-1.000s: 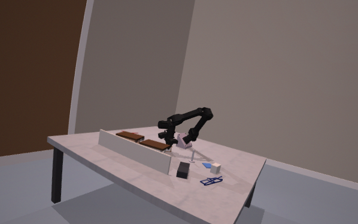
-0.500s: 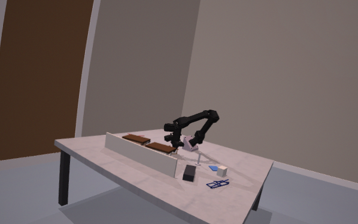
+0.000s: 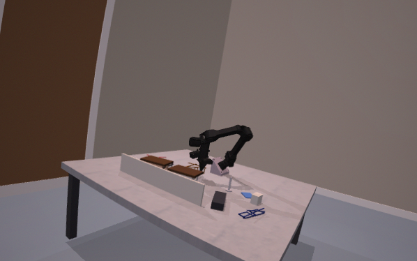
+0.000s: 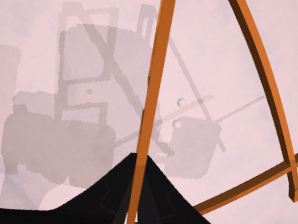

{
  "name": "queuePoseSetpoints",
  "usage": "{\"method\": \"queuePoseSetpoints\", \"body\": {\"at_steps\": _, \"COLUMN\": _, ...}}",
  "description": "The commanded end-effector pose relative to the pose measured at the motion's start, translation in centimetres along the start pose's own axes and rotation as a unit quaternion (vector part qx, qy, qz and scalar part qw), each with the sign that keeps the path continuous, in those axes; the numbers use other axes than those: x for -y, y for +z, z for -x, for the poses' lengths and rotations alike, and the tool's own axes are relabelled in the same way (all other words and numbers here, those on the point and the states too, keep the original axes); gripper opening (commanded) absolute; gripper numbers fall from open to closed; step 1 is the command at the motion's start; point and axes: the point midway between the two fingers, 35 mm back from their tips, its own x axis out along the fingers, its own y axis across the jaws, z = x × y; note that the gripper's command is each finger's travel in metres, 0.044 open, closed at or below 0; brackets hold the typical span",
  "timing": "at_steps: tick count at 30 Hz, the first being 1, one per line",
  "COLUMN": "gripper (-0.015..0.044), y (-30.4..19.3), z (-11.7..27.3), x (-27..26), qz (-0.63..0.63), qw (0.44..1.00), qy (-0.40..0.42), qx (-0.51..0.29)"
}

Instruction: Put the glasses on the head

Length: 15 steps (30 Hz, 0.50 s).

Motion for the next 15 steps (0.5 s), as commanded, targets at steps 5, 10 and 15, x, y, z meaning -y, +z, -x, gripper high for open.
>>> {"method": "queuePoseSetpoints", "body": {"at_steps": 5, "gripper": 0.0000, "y": 0.3, "z": 4.5, "x": 0.0, "qz": 0.003, "qw": 1.000, "qy": -0.001, "qx": 0.003}}
{"method": "queuePoseSetpoints", "body": {"at_steps": 10, "gripper": 0.0000, "y": 0.3, "z": 6.5, "x": 0.0, "qz": 0.004, "qw": 1.000, "qy": 0.000, "qx": 0.002}}
{"method": "queuePoseSetpoints", "body": {"at_steps": 15, "gripper": 0.0000, "y": 0.4, "z": 6.7, "x": -0.2, "qz": 0.009, "qw": 1.000, "qy": 0.000, "qx": 0.002}}
